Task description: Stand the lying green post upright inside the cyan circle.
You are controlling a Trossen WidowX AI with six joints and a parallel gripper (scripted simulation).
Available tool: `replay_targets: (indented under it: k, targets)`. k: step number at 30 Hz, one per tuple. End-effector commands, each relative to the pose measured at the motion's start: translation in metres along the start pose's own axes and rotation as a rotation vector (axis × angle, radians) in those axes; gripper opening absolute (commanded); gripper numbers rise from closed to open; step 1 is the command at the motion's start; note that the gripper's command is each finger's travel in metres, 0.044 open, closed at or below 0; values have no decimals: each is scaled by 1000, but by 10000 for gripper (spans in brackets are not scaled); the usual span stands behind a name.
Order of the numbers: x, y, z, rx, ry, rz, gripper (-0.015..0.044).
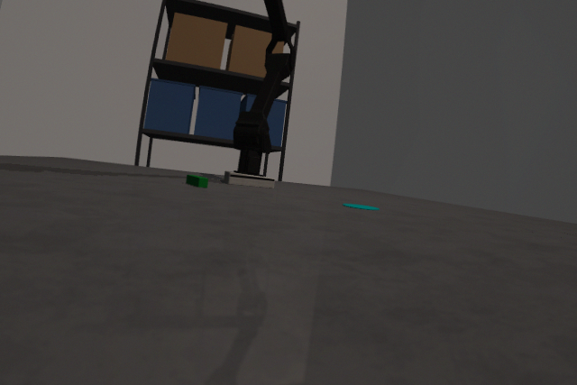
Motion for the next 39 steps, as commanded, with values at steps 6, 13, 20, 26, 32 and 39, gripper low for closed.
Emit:
replay_targets:
  k: [6,13,20,26,32,39]
  targets:
    - [-12,2,-51,-183,-404,123,242]
    - [-21,-7,-122,-405,-933,386,233]
    - [-20,-31,-192,-583,-1426,789,233]
    - [-12,-57,-236,-660,-1714,1173,233]
    - [2,-90,-273,-674,-1912,1659,233]
    - [24,-133,-304,-568,-1934,2331,233]
Point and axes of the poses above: the point midway between the two fingers, 35 mm back from their tips, its own y axis out along the fingers, its own z axis across the jaws, x = y × z, the point moved 10 cm from there along -y, back along the fingers, and after that the axes turned 2 degrees about -y, right-handed, at the moved point
